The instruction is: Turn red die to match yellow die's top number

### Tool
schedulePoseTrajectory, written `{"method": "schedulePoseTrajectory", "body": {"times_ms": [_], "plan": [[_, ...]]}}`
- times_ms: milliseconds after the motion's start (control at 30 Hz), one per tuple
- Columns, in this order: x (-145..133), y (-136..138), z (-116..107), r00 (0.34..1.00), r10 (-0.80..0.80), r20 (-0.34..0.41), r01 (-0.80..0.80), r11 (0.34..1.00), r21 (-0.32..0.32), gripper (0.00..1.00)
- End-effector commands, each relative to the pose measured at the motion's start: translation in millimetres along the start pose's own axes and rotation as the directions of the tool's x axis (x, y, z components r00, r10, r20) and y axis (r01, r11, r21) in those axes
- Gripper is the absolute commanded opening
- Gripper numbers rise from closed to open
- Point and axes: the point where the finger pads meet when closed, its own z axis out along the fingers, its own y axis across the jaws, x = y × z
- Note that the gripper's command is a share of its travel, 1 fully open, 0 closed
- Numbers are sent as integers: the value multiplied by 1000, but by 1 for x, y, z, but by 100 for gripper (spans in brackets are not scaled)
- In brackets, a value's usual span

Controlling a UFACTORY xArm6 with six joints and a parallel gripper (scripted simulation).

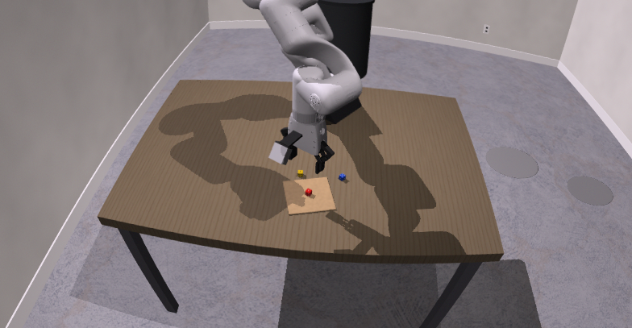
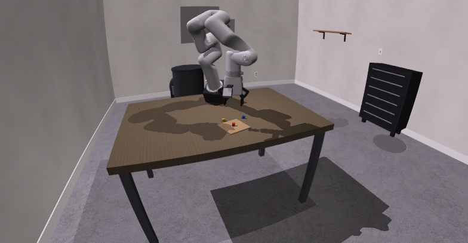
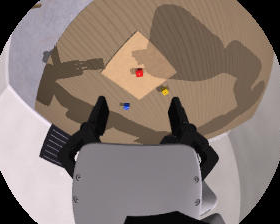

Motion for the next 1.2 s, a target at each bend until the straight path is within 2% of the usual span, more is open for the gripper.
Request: {"method": "schedulePoseTrajectory", "body": {"times_ms": [0, 267, 833, 1167], "plan": [[1, -1, -1, 1000, 1, 0, -1, 1000, 2, 100], [1, -1, -7, 1000, 1, 0, -1, 1000, 2, 100], [1, 0, -48, 1000, 1, 0, -1, 1000, 2, 100], [1, 0, -52, 1000, 1, 0, -1, 1000, 2, 100]]}}
